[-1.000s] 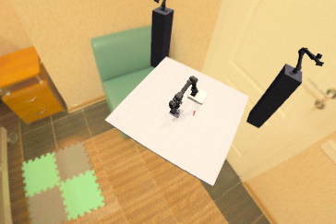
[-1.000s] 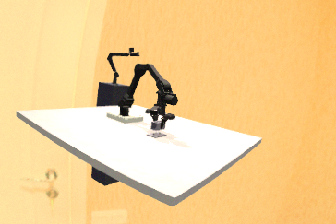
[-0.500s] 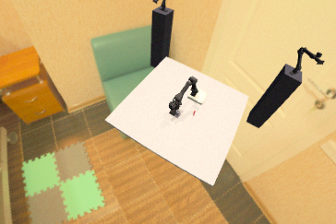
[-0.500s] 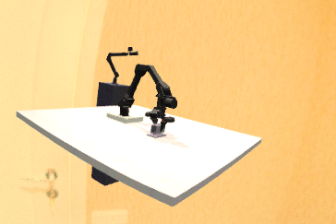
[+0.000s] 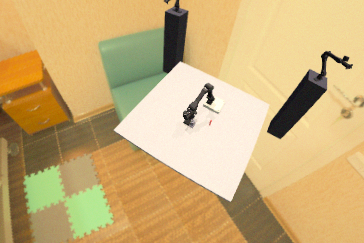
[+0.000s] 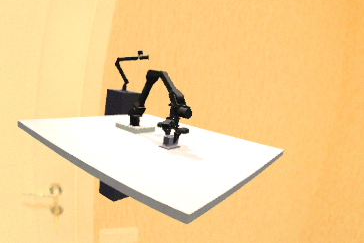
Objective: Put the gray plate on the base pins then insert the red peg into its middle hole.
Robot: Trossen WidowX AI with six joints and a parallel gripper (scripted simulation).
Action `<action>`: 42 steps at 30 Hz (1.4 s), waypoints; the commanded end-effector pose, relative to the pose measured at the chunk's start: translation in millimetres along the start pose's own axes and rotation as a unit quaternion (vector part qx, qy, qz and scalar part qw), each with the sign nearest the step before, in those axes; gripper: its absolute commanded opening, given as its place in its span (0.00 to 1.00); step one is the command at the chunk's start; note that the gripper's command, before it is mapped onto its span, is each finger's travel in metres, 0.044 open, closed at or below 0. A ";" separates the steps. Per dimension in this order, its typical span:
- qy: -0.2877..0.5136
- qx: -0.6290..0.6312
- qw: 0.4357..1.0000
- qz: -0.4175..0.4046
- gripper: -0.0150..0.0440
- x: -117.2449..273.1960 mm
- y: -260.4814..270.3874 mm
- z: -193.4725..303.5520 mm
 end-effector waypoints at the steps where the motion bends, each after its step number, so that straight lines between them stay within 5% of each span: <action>1: 0.000 0.000 1.000 -0.001 0.48 0.5 0.2 -0.1; 13: 0.000 0.000 1.000 -0.001 1.00 0.5 0.2 -0.1; 19: -0.002 0.002 1.000 -0.002 1.00 12.1 2.3 -1.0; 28: 0.000 0.002 1.000 0.005 1.00 114.8 4.0 -0.8; 33: 0.001 0.004 1.000 0.005 1.00 117.1 4.0 2.4; 42: 0.007 0.157 0.988 0.004 1.00 121.8 -23.2 145.7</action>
Point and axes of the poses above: the point midway between the two fingers, 35 mm back from their tips, its own x axis back along the fingers, its own y axis across the jaws, z = x × y, the point moved 2 cm from there along x, back along the fingers, and after that the axes turned 12 degrees about x, right-handed, at the moved point
